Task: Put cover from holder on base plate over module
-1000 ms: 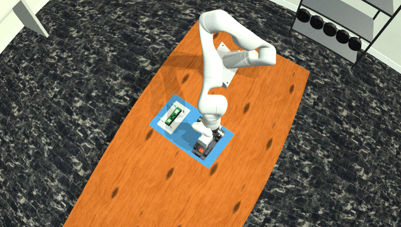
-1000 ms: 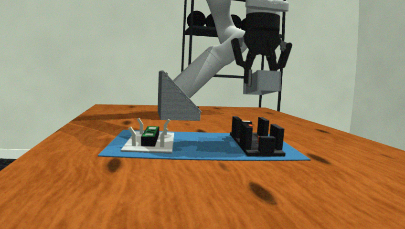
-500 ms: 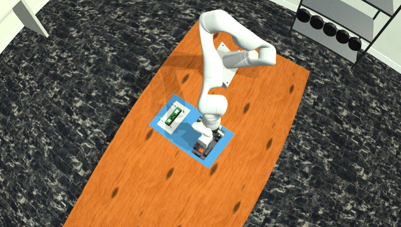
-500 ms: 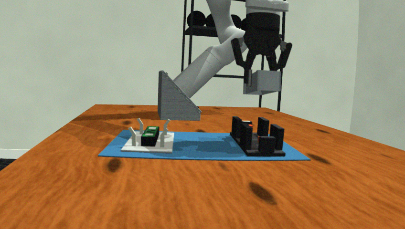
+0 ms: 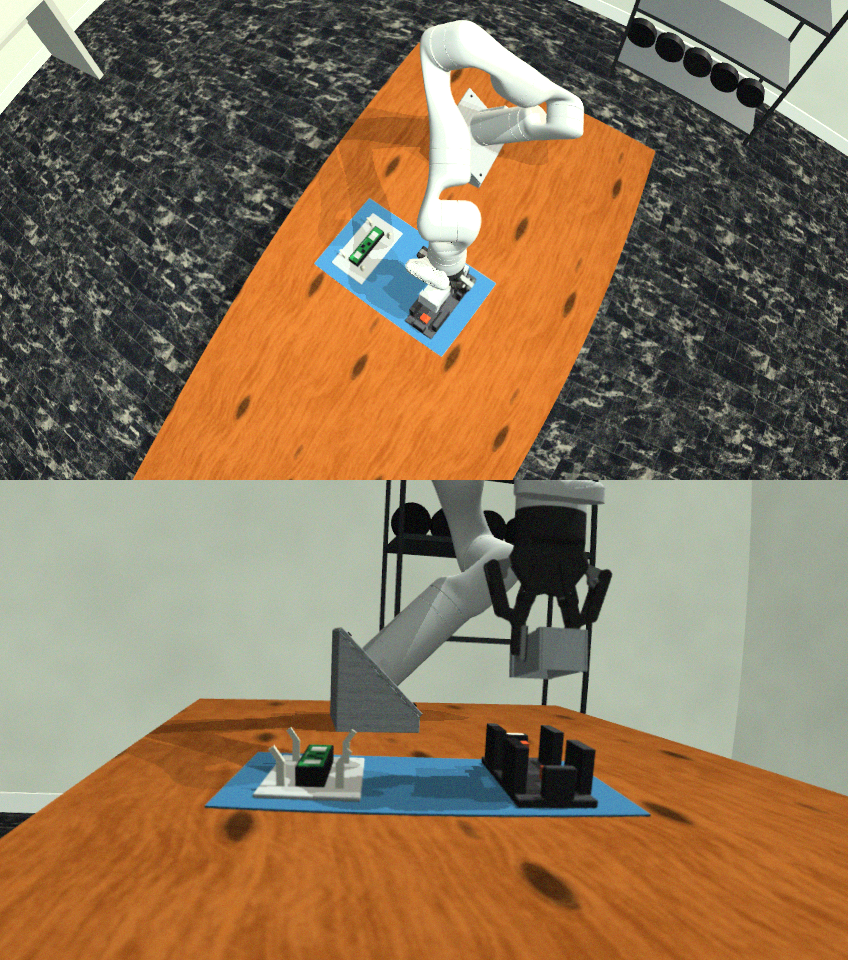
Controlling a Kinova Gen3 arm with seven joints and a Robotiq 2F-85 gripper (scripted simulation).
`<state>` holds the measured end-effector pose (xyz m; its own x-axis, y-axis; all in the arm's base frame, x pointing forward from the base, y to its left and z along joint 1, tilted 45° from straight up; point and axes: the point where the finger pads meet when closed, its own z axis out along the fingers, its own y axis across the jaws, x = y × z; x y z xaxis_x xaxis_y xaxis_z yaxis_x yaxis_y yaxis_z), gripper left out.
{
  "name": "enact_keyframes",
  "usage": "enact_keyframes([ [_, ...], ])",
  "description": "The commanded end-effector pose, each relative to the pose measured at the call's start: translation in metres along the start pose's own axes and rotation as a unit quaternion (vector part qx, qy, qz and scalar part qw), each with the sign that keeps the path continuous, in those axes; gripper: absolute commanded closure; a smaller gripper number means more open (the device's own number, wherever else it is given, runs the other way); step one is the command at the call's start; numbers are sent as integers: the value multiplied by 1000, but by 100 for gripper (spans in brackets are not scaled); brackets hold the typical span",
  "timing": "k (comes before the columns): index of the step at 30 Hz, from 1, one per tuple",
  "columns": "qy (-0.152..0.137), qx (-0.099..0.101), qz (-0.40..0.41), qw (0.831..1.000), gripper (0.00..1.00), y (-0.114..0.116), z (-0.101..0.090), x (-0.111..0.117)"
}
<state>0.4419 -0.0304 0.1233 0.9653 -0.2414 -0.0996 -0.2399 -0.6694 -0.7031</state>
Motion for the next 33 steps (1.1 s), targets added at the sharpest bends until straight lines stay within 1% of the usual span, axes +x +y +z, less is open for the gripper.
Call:
enact_keyframes([
  [1, 1, 0, 0, 1000, 100, 0, -1, 0],
  [13, 1, 0, 0, 1000, 100, 0, -1, 0],
  [23, 7, -2, 3, 1000, 100, 59, 12, -1],
  [30, 7, -2, 3, 1000, 100, 59, 12, -1],
  [33, 6, -3, 2, 1000, 100, 76, 16, -1],
])
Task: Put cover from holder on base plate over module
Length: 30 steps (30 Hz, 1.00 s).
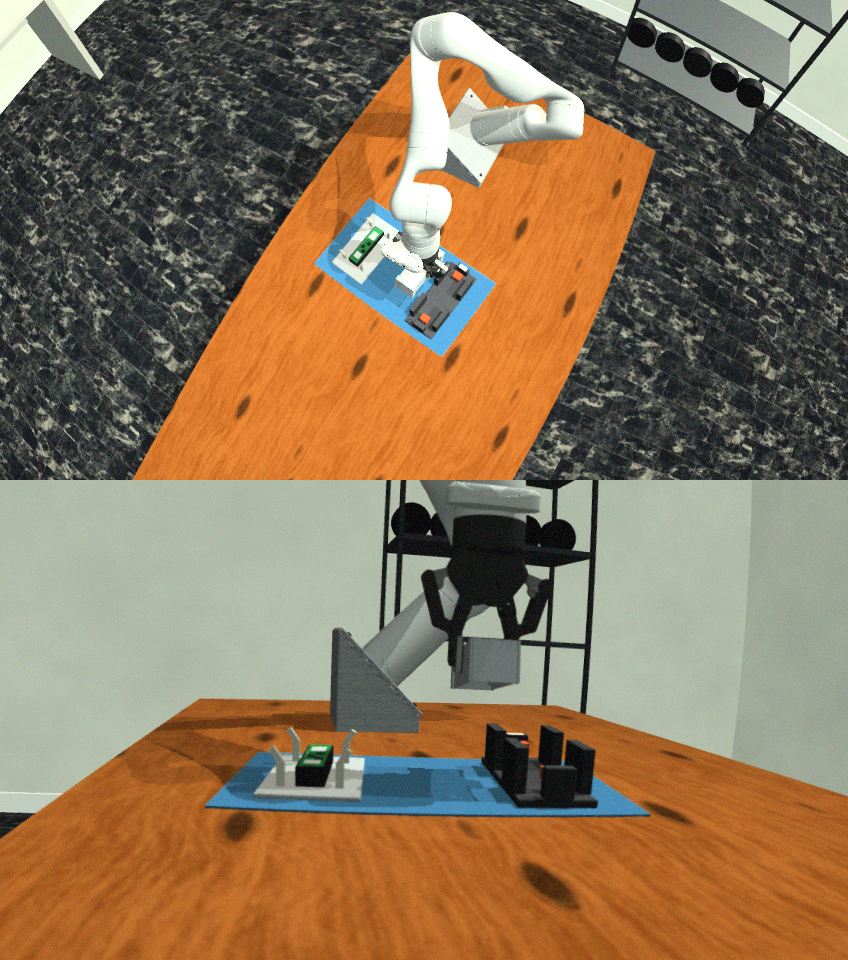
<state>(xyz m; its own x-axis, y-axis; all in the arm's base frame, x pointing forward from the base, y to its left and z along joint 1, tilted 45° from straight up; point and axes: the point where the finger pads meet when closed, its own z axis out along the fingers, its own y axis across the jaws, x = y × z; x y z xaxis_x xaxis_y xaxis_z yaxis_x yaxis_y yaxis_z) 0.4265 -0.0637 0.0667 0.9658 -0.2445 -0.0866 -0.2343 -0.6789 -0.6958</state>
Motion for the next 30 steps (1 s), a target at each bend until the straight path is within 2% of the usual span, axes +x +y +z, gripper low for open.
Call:
enact_keyframes([
  [1, 1, 3, 6, 1000, 100, 16, 3, -1],
  [7, 1, 3, 6, 1000, 100, 51, 11, -2],
  [14, 1, 3, 6, 1000, 100, 51, 11, -2],
  [24, 1, 3, 6, 1000, 100, 109, 24, -4],
  [30, 1, 3, 6, 1000, 100, 109, 24, -4],
])
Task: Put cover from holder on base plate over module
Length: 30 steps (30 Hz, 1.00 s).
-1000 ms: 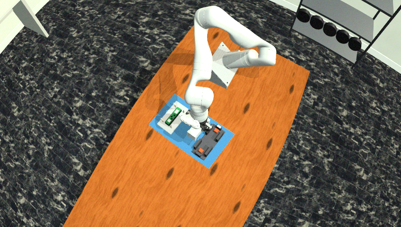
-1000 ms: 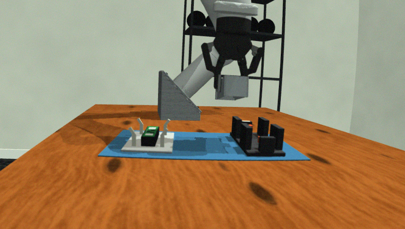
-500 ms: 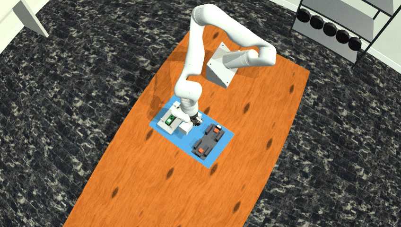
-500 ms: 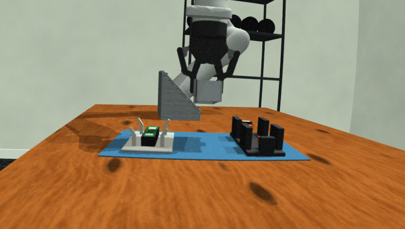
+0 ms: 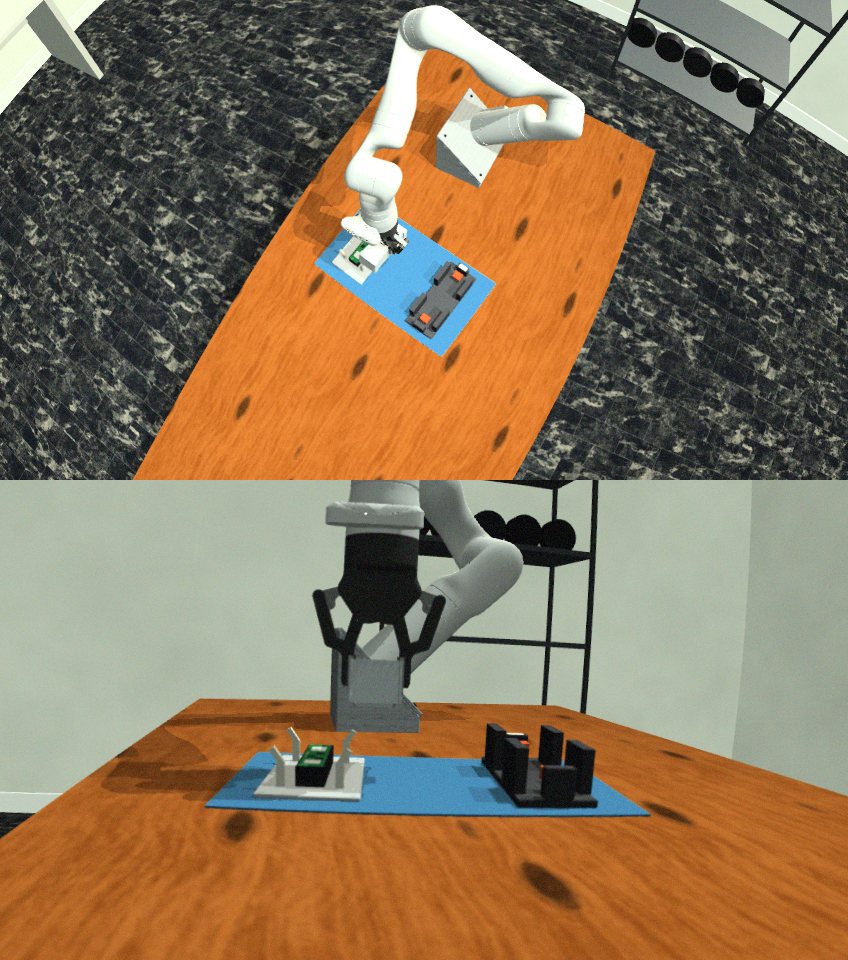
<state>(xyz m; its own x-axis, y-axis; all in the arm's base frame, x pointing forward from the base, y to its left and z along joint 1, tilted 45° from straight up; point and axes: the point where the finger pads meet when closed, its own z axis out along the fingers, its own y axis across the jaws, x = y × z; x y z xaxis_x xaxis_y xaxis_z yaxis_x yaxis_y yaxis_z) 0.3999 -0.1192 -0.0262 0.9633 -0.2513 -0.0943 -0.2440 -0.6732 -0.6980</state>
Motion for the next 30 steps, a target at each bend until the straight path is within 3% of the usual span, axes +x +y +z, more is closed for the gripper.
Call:
enact_keyframes([
  [1, 1, 1, 1, 1000, 100, 0, 0, 0],
  [11, 1, 1, 1, 1000, 100, 59, 13, -1],
  [30, 1, 1, 1, 1000, 100, 59, 27, -1],
])
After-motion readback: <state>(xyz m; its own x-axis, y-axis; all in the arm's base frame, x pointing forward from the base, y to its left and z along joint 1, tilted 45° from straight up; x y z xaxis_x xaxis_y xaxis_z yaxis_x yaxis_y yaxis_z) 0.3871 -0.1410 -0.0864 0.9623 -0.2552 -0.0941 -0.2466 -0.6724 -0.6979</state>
